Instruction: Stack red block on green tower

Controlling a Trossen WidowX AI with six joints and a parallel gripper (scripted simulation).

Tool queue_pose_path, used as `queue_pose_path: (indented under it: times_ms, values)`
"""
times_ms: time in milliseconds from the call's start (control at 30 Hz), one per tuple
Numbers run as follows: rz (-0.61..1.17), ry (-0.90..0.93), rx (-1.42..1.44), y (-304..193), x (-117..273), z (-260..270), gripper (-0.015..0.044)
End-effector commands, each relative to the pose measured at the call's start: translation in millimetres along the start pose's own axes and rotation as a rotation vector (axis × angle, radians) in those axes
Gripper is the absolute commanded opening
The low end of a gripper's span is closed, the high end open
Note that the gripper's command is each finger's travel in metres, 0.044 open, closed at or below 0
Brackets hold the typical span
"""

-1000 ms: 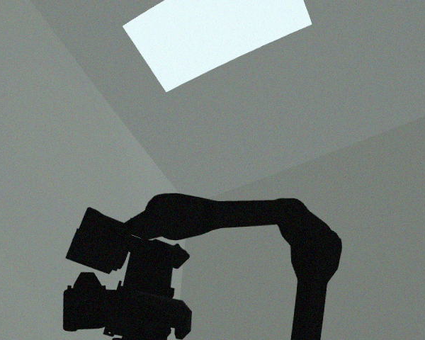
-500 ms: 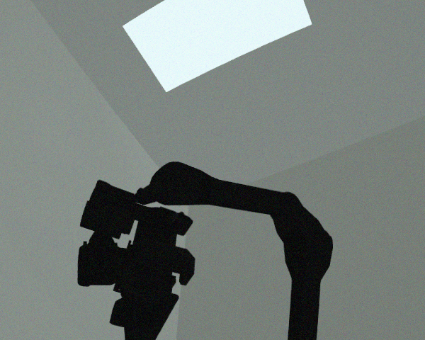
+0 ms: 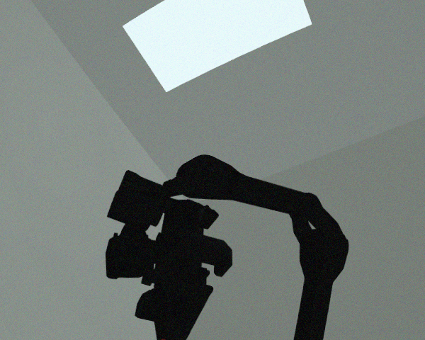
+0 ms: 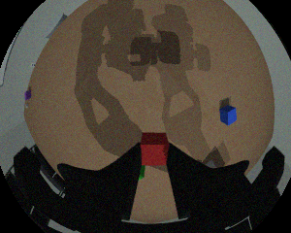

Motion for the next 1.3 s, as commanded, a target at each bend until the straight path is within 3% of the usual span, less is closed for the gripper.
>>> queue_pose_path:
  times_ms: [0, 867, 1267]
  values:
    - [0.005, 0.005, -0.009, -20, 1, 12, 0.0000]
    - [0.013, 0.010, -0.011, -136, -4, 56, 0.0000]
    - [0.012, 0.010, -0.012, -142, -23, 52, 0.0000]
Point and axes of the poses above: the point midway between the two fingers, 35 mm back from their tips, its own x axis back along the fingers, its own z axis across the jaws, y = z × x, the point moved 6 cm from there along x, back along the fingers, and after that the axes turned 9 degrees about x, right-handed, at the moved point
